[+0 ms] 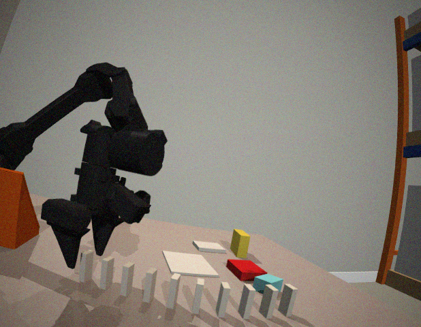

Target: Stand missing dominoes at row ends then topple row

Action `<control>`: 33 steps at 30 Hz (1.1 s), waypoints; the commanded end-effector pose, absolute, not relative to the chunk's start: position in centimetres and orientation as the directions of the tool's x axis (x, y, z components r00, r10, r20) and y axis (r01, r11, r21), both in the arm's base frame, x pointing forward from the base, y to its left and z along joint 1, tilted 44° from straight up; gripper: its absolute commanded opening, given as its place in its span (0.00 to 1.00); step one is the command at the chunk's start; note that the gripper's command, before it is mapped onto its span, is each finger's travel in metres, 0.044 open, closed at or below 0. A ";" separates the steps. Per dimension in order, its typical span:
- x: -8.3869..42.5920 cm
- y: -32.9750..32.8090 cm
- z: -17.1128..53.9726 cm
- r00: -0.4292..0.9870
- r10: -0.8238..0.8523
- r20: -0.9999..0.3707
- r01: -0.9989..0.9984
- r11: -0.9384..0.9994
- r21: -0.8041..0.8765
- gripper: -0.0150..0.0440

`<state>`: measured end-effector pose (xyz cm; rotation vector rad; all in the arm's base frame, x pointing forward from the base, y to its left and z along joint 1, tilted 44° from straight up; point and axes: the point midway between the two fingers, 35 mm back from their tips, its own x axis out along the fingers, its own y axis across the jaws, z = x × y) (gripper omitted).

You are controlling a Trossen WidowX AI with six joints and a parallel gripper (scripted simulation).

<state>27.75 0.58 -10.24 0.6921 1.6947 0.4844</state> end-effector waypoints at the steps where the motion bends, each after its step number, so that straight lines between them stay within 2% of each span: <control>1: 28.9 -1.9 -8.1 -0.130 0.666 -0.734 0.181 0.744 0.643 1.00; 7: 29.5 -8.0 -1.3 -0.135 0.665 -0.735 0.177 0.746 0.642 1.00; 14: 29.5 -8.1 -1.0 -0.135 0.665 -0.735 0.177 0.746 0.642 1.00; 16: 29.3 -8.0 -1.2 -0.135 0.665 -0.735 0.115 0.747 0.655 0.91; 22: 27.8 -6.4 -2.7 -0.134 0.666 -0.733 -0.435 0.625 0.648 0.64; 26: 26.6 -5.2 -3.7 -0.134 0.668 -0.732 -0.744 0.421 0.519 0.47; 30: 25.3 -4.1 -4.6 -0.134 0.669 -0.731 -0.938 0.153 0.311 0.29; 31: 25.0 -3.9 -4.7 -0.134 0.669 -0.731 -0.960 0.095 0.262 0.25; 33: 24.8 -3.7 -4.8 -0.134 0.670 -0.731 -0.974 0.048 0.222 0.25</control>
